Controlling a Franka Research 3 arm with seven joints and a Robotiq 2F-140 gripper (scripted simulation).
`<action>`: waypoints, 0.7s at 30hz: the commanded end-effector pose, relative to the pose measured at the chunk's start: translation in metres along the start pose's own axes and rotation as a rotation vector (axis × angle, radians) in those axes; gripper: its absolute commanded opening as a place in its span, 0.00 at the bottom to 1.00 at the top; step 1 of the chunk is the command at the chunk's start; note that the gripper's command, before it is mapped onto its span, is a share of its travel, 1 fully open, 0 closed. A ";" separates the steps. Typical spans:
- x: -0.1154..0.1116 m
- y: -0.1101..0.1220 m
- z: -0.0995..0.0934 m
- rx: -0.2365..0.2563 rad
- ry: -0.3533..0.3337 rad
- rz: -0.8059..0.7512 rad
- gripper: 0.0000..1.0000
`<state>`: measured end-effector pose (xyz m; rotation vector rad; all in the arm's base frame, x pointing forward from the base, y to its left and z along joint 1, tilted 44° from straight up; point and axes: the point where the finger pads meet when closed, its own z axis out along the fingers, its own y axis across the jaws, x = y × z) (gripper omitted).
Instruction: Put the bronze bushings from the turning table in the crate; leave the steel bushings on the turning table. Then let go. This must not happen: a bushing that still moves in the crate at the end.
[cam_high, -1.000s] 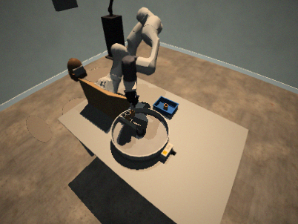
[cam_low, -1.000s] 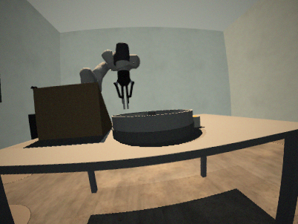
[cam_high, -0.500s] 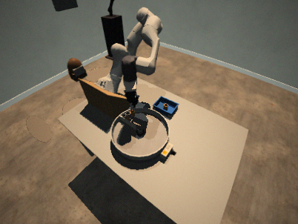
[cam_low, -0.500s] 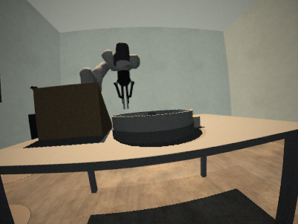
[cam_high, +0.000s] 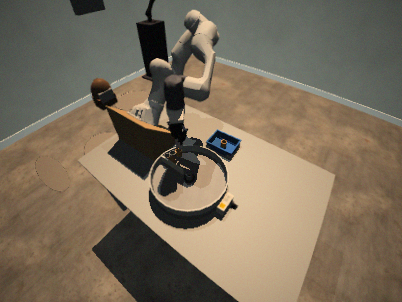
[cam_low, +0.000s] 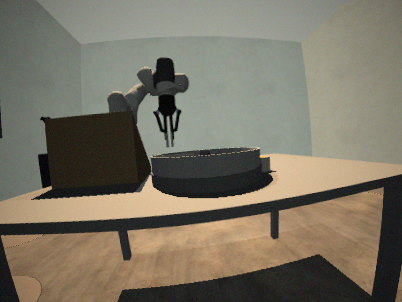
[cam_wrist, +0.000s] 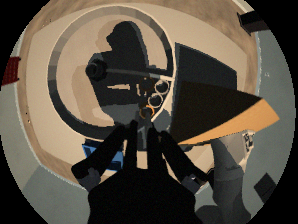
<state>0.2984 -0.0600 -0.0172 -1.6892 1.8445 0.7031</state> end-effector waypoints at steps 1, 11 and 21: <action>-0.001 -0.002 0.000 0.003 -0.002 -0.004 0.10; -0.001 -0.002 0.022 0.003 -0.002 -0.004 0.10; -0.001 -0.002 0.022 0.003 -0.002 -0.004 0.10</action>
